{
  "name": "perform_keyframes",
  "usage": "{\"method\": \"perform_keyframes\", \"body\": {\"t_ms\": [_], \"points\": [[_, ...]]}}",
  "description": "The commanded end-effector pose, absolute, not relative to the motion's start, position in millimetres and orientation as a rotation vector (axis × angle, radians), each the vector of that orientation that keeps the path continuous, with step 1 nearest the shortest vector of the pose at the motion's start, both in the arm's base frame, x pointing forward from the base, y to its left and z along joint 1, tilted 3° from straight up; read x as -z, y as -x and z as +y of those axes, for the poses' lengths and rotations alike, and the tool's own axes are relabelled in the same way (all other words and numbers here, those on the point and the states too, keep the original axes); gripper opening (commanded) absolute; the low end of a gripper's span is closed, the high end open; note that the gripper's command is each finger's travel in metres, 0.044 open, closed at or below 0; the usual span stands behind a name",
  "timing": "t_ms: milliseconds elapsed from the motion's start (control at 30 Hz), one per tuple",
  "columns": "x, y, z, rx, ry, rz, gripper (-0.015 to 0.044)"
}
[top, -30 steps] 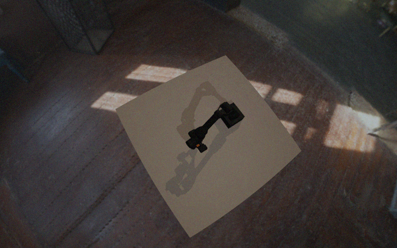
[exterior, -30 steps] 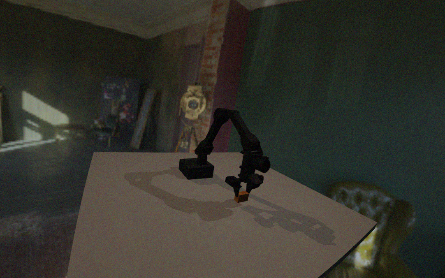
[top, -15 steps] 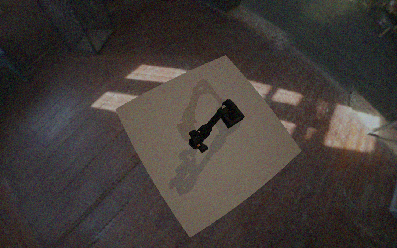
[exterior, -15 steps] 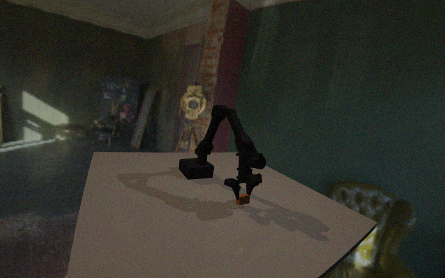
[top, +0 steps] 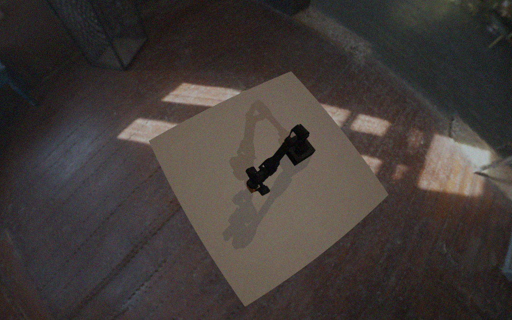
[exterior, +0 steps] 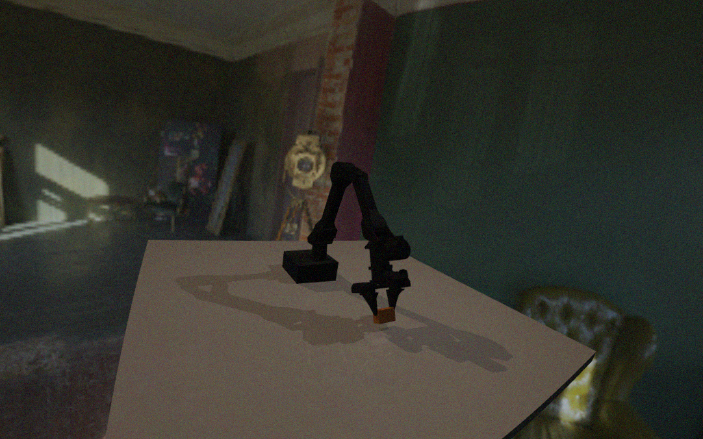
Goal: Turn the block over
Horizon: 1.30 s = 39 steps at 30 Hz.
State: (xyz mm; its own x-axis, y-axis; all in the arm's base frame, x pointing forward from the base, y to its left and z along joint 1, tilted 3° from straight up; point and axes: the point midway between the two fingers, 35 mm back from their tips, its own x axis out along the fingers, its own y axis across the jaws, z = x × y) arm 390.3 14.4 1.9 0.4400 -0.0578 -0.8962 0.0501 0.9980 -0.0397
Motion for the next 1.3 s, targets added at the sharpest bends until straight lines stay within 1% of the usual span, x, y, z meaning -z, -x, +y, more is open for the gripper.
{"method": "perform_keyframes", "body": {"t_ms": [0, 333, 800, 1267], "points": [[-3.1, -386.5, 13.7, 0.068, 0.015, 1.048, 0.0000], [-0.3, -386.3, 13.7, 0.067, 0.016, 0.978, 0.0000], [28.0, -399.9, 14.4, 0.060, 0.024, 0.778, 0.0000], [37.8, -394.6, 13.2, 0.058, 0.030, 0.578, 0.0000]]}}
